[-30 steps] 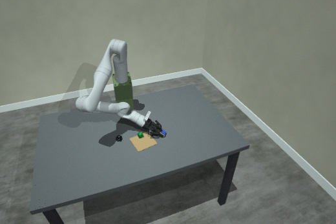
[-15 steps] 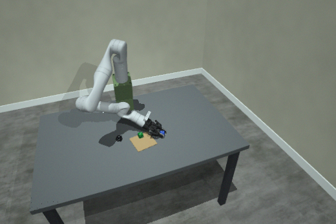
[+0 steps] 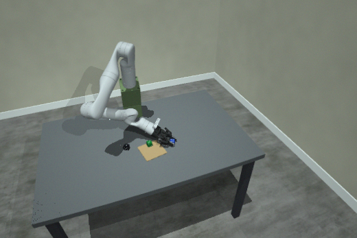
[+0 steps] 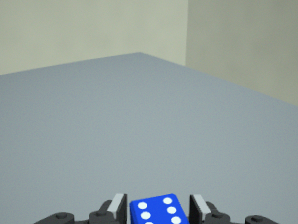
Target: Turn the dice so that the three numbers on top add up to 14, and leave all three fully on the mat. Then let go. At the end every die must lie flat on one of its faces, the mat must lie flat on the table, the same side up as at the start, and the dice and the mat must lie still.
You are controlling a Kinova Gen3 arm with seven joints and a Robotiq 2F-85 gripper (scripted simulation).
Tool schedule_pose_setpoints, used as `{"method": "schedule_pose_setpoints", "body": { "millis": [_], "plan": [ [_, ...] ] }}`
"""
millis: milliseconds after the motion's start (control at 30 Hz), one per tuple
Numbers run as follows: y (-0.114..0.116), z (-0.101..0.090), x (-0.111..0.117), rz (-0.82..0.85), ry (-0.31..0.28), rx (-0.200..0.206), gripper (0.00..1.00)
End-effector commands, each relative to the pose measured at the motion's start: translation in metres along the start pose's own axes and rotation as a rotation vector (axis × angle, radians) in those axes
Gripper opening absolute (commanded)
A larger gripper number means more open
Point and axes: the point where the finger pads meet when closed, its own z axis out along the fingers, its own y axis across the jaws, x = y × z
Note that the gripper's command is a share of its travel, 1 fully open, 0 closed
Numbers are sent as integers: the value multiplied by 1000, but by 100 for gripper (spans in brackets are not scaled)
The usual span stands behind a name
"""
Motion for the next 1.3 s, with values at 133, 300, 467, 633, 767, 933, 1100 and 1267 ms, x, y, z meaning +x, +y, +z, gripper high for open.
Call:
{"method": "schedule_pose_setpoints", "body": {
  "millis": [133, 300, 467, 633, 767, 933, 1100, 1267],
  "plan": [
    [0, 0, 1, -1, 1, 0, 46],
    [0, 0, 1, -1, 1, 0, 46],
    [0, 0, 1, -1, 1, 0, 46],
    [0, 0, 1, -1, 1, 0, 46],
    [0, -1, 1, -1, 1, 0, 46],
    [0, -11, 1, -1, 1, 0, 46],
    [0, -21, 1, -1, 1, 0, 46],
    [0, -40, 1, -1, 1, 0, 46]
  ]
}}
